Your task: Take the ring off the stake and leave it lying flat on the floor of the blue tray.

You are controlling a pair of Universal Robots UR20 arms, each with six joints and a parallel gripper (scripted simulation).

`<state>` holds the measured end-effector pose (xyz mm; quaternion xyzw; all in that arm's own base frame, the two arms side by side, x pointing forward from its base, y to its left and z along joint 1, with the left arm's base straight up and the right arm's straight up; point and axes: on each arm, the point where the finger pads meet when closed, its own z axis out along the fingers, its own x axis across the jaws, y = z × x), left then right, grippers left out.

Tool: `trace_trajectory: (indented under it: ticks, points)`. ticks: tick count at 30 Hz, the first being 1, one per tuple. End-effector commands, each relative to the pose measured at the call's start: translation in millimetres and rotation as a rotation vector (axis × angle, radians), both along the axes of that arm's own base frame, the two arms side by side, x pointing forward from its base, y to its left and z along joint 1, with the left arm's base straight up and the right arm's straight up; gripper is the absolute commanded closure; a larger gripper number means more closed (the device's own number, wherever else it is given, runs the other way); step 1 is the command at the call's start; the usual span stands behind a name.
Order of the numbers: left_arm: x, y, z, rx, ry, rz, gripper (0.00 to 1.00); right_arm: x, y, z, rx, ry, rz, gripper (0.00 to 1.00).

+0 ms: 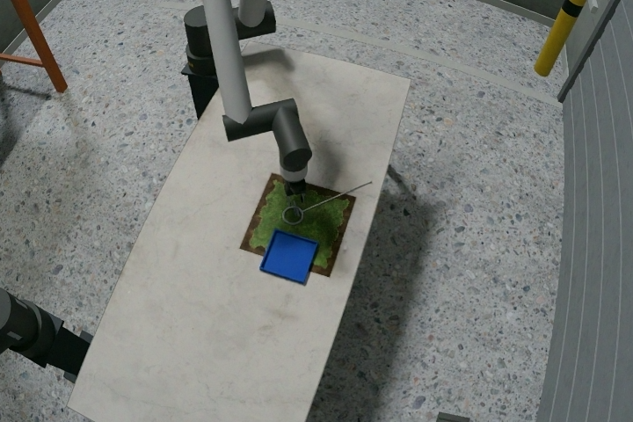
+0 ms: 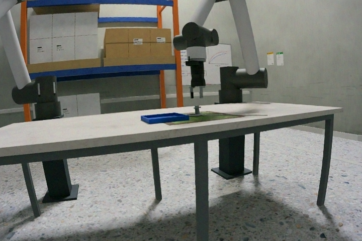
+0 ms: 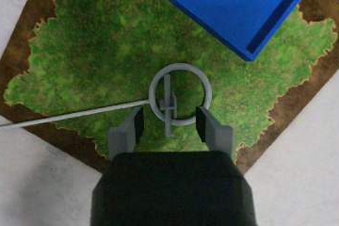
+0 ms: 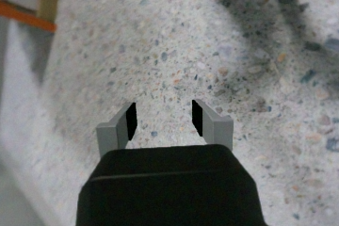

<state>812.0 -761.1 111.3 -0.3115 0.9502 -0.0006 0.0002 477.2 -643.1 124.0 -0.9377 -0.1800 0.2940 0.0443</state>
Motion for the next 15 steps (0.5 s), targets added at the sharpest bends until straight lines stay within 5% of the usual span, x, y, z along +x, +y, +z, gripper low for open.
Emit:
trace_trajectory:
  ticks: [1,9,11,15]
  points:
    - [0,0,1.2,-0.001,-0.001,0.0,0.0,-77,-61,-1.1,0.039,-0.11,-0.093,0.0]
    - [0,0,1.2,-0.001,-0.001,0.0,0.0,-219,-129,5.2,0.042,-0.298,-0.227,0.0]
    - [0,0,1.2,-0.001,-0.001,0.0,0.0,-219,-129,5.2,0.042,-0.298,-0.227,0.0]
    - [0,0,1.2,-0.001,-0.001,0.0,0.0,-301,-155,12.4,0.019,-0.398,-0.286,0.0]
